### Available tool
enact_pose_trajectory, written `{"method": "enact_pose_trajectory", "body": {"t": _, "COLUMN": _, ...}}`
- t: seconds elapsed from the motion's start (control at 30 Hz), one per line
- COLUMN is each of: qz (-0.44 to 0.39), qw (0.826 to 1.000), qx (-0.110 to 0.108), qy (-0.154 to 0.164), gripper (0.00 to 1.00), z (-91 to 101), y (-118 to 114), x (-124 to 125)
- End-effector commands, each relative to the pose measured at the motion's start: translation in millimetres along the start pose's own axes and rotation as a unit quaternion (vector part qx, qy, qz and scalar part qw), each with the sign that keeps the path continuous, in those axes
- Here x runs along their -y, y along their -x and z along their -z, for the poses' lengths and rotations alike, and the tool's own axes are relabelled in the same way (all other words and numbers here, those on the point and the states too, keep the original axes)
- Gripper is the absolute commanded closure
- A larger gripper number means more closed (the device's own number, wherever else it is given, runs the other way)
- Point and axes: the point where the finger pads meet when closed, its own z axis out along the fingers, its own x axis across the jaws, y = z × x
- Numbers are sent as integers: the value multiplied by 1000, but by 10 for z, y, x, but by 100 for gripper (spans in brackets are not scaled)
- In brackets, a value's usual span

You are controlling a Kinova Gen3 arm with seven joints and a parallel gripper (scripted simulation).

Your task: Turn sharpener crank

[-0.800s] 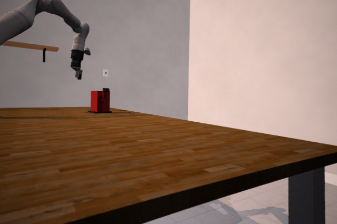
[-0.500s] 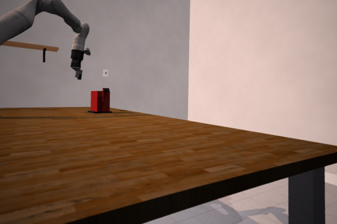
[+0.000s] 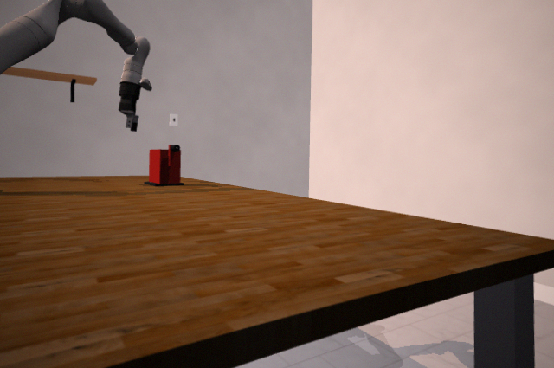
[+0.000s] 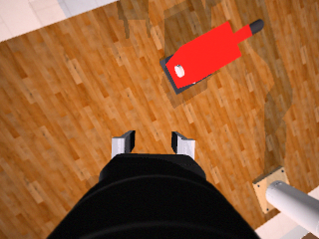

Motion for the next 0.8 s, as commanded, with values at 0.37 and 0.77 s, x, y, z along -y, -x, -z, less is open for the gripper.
{"method": "enact_pose_trajectory", "body": {"t": 0.37, "qz": -384, "qw": 920, "qx": 72, "qy": 3, "gripper": 0, "z": -159, "y": -1466, "x": 1679}}
{"method": "enact_pose_trajectory", "body": {"t": 0.77, "qz": -483, "qw": 871, "qx": 87, "qy": 1, "gripper": 0, "z": -214, "y": -2264, "x": 2245}}
